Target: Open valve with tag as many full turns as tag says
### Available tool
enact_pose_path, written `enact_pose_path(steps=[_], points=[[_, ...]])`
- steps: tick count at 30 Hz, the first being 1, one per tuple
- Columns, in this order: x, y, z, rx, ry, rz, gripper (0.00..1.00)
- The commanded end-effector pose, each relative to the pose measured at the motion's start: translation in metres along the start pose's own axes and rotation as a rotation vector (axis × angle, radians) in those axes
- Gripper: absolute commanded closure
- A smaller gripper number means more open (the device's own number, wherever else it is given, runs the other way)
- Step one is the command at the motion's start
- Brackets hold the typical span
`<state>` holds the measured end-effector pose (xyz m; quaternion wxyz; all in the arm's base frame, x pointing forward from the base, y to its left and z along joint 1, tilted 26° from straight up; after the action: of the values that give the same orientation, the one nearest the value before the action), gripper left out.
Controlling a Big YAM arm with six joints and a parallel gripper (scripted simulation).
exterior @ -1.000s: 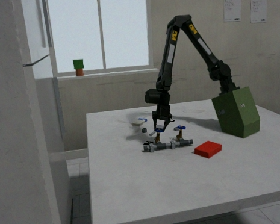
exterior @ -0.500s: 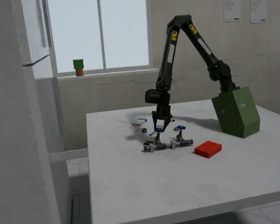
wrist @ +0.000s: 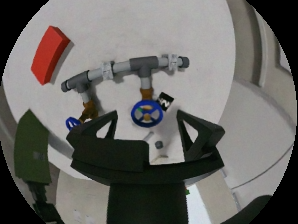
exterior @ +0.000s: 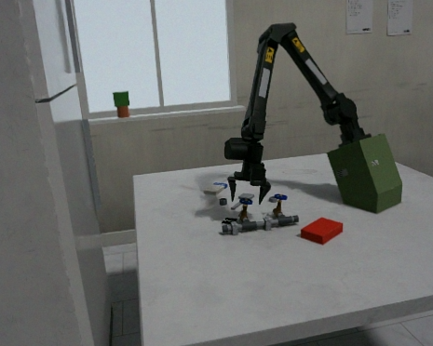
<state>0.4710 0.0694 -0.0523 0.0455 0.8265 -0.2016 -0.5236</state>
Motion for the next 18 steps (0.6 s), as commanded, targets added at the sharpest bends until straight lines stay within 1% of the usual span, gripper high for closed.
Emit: enact_pose_path(steps=[1, 14, 18], points=[[0.0068, -0.0041, -0.0112, -0.004, 0.016, -0.004, 0.00], [0.0068, -0.0041, -0.0112, -0.004, 0.016, -0.004, 0.00], [0.0068, -0.0041, -0.0112, 0.025, 0.016, -0.004, 0.00]])
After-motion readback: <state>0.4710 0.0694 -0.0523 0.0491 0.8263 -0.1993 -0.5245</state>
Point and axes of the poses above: the point where the finger pads meet when closed, its own x axis out along the fingers, its own z axis across the jaws, y = z × x, the point moved 3 cm from there along -x, back along the fingers, and after that the axes turned 11 degrees about x, right-handed, at the moved point
